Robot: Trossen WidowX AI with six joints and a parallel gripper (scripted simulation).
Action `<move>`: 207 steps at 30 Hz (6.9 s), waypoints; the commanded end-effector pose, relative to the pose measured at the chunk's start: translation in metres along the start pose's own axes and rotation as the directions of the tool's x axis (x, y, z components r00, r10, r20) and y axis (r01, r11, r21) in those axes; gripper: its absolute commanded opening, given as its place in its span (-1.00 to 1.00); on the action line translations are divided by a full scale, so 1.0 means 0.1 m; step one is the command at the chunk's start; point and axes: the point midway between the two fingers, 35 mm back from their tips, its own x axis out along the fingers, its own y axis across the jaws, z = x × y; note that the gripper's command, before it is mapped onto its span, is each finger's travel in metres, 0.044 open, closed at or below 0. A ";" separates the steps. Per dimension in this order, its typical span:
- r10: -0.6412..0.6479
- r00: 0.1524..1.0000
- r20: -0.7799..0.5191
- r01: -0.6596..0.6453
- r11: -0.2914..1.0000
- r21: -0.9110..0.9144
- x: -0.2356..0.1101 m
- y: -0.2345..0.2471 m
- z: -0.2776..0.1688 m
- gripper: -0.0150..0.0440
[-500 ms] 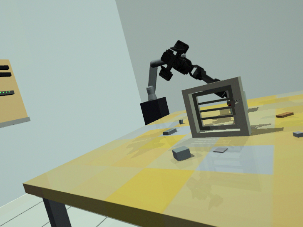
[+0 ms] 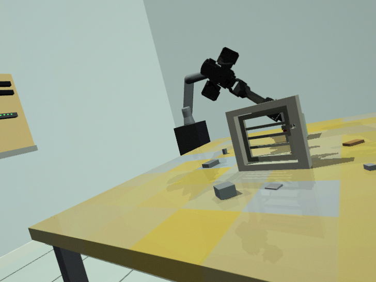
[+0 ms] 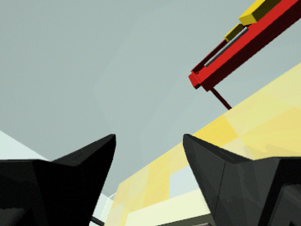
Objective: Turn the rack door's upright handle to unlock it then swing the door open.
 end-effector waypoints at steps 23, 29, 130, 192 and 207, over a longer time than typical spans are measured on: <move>-0.179 0.815 -0.552 0.231 0.973 0.026 0.56 0.22 -0.91 0.47; -0.240 0.728 -0.642 0.290 0.957 -0.028 0.60 0.27 -1.13 0.47; -0.739 0.005 -0.673 0.346 0.633 -0.692 0.54 0.08 -2.50 -0.22; -0.739 0.005 -0.673 -1.000 -0.001 -0.007 0.54 0.08 -2.50 -0.45; -0.739 0.005 -0.673 -0.992 0.082 -0.097 0.54 0.08 -2.50 0.47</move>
